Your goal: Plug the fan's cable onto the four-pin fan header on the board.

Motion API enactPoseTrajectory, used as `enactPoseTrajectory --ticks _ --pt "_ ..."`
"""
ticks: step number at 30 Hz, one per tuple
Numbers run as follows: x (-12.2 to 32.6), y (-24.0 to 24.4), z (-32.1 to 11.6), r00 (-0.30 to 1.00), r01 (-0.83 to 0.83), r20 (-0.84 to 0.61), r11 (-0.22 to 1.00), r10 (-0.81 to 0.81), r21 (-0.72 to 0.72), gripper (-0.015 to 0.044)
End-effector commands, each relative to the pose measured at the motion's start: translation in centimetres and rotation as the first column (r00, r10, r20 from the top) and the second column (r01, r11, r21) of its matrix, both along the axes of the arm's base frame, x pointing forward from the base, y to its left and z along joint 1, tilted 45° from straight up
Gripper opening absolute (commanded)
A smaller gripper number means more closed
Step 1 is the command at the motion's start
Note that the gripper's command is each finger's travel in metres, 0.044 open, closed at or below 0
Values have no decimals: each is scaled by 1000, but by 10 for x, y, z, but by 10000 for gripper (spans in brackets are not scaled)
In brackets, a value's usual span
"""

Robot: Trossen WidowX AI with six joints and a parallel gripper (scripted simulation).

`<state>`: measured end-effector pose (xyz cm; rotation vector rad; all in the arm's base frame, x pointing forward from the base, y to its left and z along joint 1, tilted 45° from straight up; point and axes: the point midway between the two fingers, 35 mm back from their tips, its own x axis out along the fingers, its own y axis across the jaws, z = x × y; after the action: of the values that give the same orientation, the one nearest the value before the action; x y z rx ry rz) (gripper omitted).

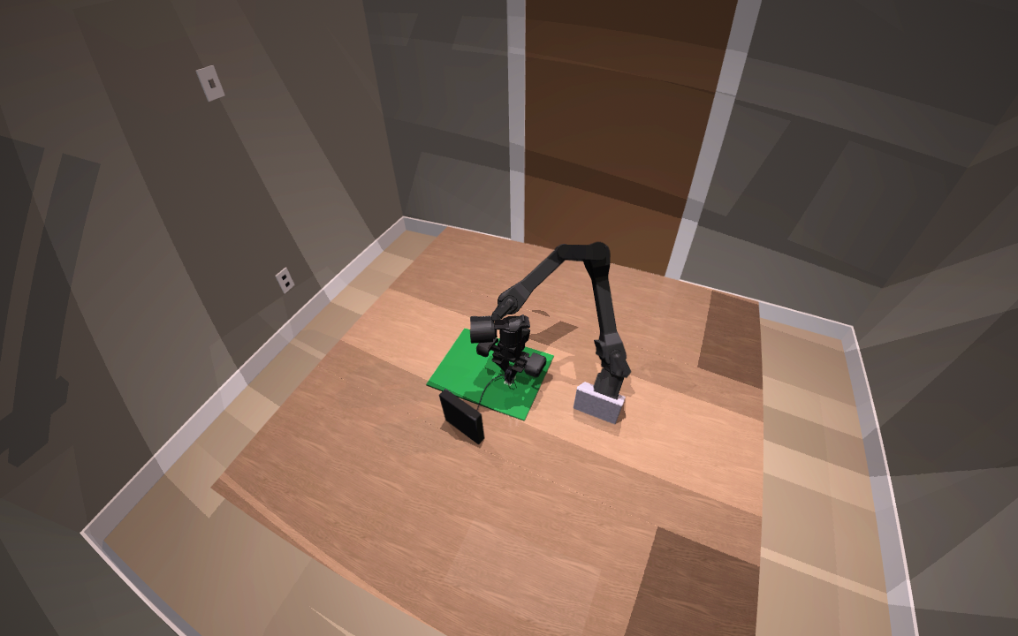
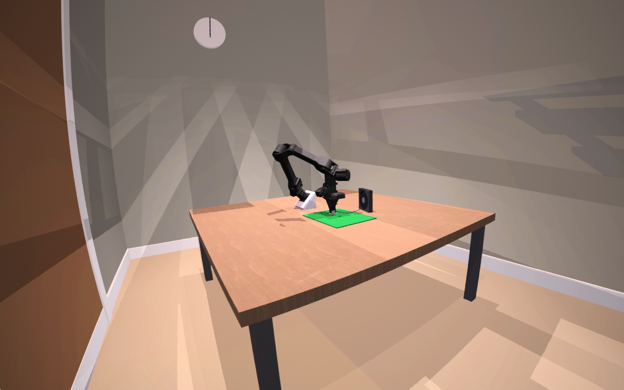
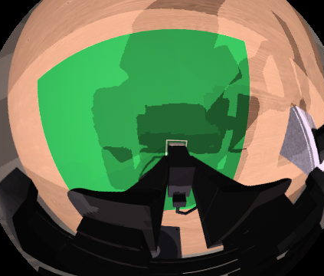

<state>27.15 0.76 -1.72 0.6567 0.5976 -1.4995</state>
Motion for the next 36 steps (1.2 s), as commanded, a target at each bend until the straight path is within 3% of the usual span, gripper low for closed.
enactPoseTrajectory --ticks 1,16,26,36 --pt "2 -5 -2 1000 13 5 1000 -13 -2 0" --pt "2 -5 -2 1000 13 5 1000 -13 -2 0" --pt "0 0 0 1000 0 0 1000 0 0 260" --pt "1 38 39 1000 13 4 1000 -13 0 260"
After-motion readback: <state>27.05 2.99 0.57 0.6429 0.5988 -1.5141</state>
